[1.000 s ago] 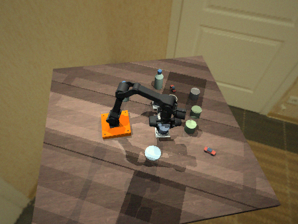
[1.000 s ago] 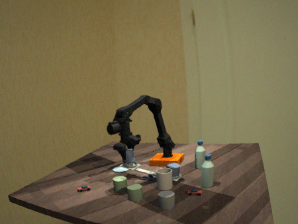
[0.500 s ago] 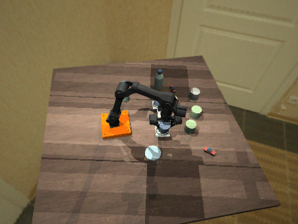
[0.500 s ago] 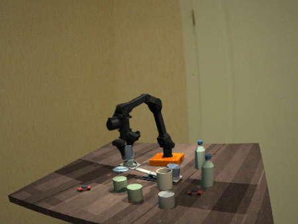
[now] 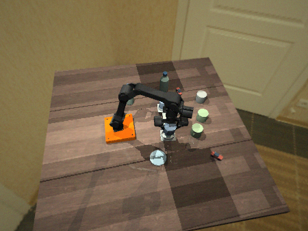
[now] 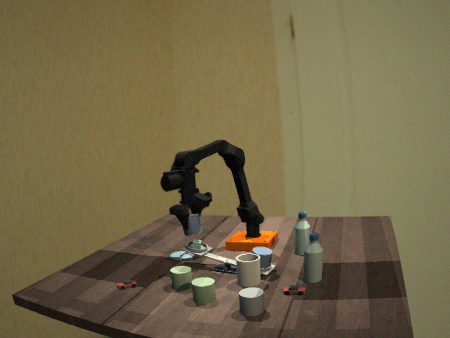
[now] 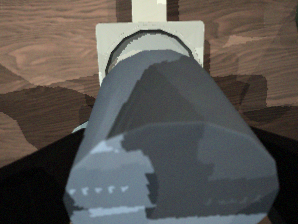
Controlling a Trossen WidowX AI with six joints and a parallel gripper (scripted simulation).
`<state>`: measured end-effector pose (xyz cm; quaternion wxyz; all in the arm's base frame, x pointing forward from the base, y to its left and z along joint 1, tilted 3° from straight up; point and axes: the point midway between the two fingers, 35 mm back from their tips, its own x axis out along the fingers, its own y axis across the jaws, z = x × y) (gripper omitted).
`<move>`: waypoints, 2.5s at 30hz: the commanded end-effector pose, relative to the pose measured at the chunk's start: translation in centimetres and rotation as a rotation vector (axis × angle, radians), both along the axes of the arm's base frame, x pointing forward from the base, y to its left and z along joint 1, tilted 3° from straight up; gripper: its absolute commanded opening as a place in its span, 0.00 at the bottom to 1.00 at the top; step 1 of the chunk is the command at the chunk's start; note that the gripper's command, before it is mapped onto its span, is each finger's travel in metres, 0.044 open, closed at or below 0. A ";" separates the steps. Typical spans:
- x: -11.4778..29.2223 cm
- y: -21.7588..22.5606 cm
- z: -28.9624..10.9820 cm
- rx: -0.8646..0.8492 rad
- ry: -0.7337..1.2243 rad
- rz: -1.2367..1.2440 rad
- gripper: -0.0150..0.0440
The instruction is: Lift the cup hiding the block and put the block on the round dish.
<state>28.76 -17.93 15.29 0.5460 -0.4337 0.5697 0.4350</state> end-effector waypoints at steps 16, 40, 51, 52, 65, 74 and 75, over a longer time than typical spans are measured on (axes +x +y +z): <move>-0.2 0.2 1.6 0.000 0.000 0.000 0.25; -0.2 0.2 1.6 0.000 0.000 0.000 0.25; -0.2 0.2 1.6 0.000 0.000 0.000 0.25; -0.2 0.2 1.6 0.000 0.000 0.000 0.25; -0.2 0.2 1.6 0.000 0.000 0.000 0.25; -2.7 -2.9 0.3 -0.003 -0.002 -0.001 0.25; -3.2 -3.5 0.0 -0.004 -0.002 -0.001 0.25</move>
